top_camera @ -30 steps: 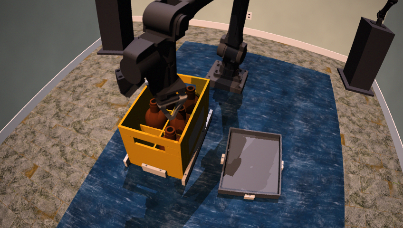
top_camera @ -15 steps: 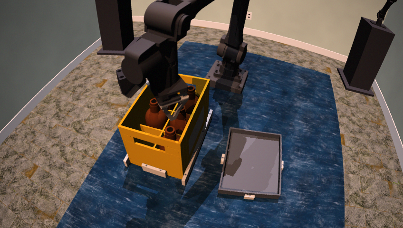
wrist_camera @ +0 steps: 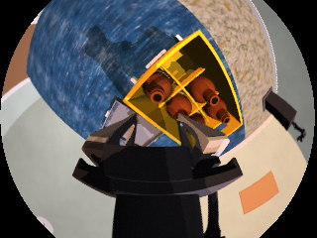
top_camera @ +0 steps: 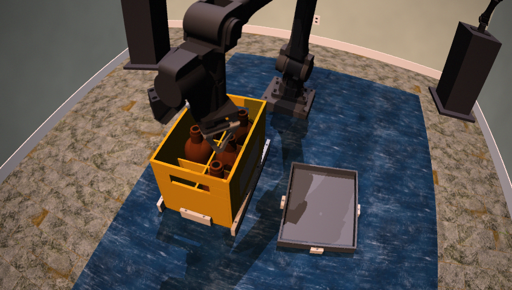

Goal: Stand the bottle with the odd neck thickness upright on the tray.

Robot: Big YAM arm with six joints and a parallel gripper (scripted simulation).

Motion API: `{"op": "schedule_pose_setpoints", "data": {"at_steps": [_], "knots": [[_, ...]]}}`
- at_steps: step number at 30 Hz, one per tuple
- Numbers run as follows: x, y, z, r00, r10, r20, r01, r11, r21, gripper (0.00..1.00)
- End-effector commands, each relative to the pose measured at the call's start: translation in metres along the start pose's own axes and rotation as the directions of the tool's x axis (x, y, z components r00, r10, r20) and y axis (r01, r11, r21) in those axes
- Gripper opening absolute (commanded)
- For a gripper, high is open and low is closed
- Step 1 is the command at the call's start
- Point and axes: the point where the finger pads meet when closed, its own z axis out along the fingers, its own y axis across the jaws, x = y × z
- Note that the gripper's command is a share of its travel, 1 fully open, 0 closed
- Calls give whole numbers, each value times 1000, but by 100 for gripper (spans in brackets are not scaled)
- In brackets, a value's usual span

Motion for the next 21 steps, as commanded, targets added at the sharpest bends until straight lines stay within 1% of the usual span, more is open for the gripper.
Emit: {"op": "schedule_pose_setpoints", "data": {"at_steps": [1, 4, 7, 9, 10, 13, 16, 18, 21], "knots": [[-2, 1, 3, 1000, 9, 5, -9, 1000, -3, 61], [-5, 4, 2, 1000, 7, 13, -6, 1000, -7, 61], [-3, 3, 10, 1000, 7, 1, -7, 1000, 1, 61], [-3, 3, 10, 1000, 7, 1, -7, 1000, 1, 61], [-9, 10, -2, 1000, 2, 22, -2, 1000, -13, 61], [-2, 5, 14, 1000, 3, 1, -3, 1000, 1, 61], [-1, 5, 18, 1000, 3, -2, -2, 1000, 2, 61], [-5, 7, 16, 1000, 3, 9, -3, 1000, -5, 61], [-2, 4, 24, 1000, 5, -2, -5, 1000, 2, 61]]}}
